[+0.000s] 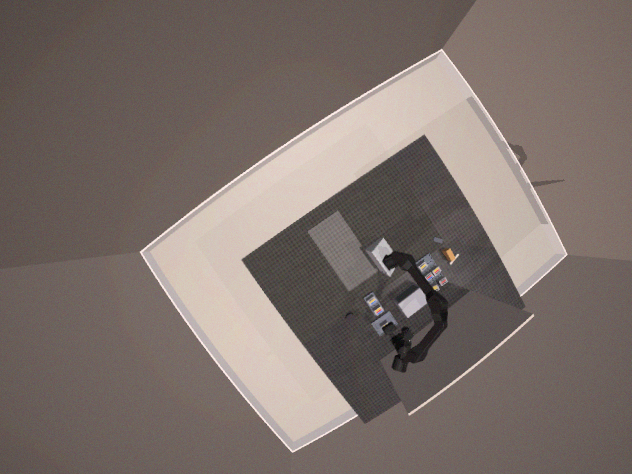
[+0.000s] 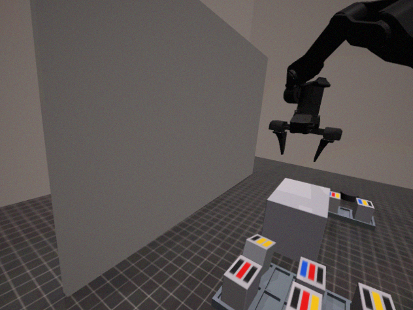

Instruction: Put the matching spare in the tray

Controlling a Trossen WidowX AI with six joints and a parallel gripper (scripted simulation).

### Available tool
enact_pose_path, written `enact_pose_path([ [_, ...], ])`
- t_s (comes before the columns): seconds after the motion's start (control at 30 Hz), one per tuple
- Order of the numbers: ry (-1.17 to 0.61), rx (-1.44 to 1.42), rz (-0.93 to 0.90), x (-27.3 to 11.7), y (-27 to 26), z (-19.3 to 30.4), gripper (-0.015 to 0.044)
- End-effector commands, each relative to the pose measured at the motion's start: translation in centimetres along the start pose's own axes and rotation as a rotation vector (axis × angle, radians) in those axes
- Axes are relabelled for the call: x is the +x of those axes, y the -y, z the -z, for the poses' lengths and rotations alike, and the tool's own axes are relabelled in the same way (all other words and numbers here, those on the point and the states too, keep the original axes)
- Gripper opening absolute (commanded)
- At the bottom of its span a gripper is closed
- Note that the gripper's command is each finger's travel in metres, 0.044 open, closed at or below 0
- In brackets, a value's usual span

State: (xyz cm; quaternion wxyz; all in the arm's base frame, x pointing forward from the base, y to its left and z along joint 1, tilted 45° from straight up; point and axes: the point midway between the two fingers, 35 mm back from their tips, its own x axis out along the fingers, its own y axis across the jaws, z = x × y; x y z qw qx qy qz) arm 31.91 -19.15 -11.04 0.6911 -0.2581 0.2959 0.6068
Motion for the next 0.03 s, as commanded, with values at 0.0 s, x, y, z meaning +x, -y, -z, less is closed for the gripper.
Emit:
enact_pose_path([
  [0.0,0.001,0.004,0.000,0.05,0.00,-0.01,0.0440],
])
